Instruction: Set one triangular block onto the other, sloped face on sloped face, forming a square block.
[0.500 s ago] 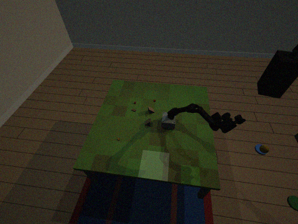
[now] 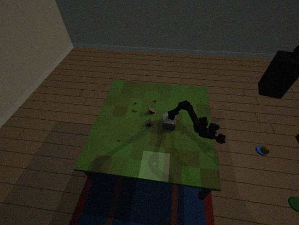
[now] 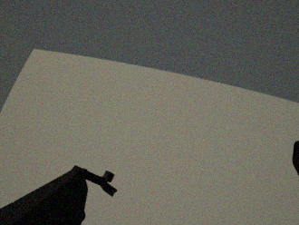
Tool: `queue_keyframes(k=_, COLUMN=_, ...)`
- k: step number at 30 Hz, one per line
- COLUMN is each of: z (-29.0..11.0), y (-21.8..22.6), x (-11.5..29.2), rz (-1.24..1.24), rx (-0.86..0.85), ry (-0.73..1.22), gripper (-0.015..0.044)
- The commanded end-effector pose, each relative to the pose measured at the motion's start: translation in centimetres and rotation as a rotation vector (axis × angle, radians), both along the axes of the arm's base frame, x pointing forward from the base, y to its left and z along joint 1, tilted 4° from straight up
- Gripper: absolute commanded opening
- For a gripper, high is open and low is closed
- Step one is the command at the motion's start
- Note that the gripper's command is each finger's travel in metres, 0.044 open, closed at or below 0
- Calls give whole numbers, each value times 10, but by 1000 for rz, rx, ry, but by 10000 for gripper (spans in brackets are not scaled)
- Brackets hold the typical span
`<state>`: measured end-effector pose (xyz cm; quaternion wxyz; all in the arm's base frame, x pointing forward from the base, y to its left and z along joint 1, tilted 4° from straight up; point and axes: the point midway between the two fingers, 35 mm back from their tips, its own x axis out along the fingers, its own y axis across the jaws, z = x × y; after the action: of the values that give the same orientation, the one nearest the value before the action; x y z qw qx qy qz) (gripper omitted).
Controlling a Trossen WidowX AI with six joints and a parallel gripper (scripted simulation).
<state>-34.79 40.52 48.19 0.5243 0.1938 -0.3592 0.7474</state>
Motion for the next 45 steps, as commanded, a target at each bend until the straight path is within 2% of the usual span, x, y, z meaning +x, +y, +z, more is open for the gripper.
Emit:
queue_keyframes(k=1, z=-18, y=30, x=42, rz=-176, rx=-38, ry=-163, gripper=440)
queue_keyframes(k=5, z=-39, y=59, x=103, rz=-384, rx=-93, ry=-361, gripper=440)
queue_keyframes(k=11, z=-71, y=75, x=186, rz=-632, rx=-197, ry=-634, gripper=440)
queue_keyframes(k=17, z=-112, y=71, x=273, rz=-835, rx=-332, ry=-924, gripper=440)
queue_keyframes(k=22, z=-154, y=51, x=352, rz=-960, rx=-480, ry=-1188, gripper=440)
queue_keyframes(k=28, z=-209, y=4, x=434, rz=-1024, rx=-690, ry=-1494, gripper=440)
queue_keyframes(k=34, z=-266, y=-63, x=496, rz=-980, rx=-923, ry=-1774, gripper=440)
queue_keyframes(k=40, z=-324, y=-143, x=533, rz=-820, rx=-1156, ry=-2003, gripper=440)
queue_keyframes(k=45, z=-371, y=-212, x=542, rz=-606, rx=-1328, ry=-2138, gripper=440)
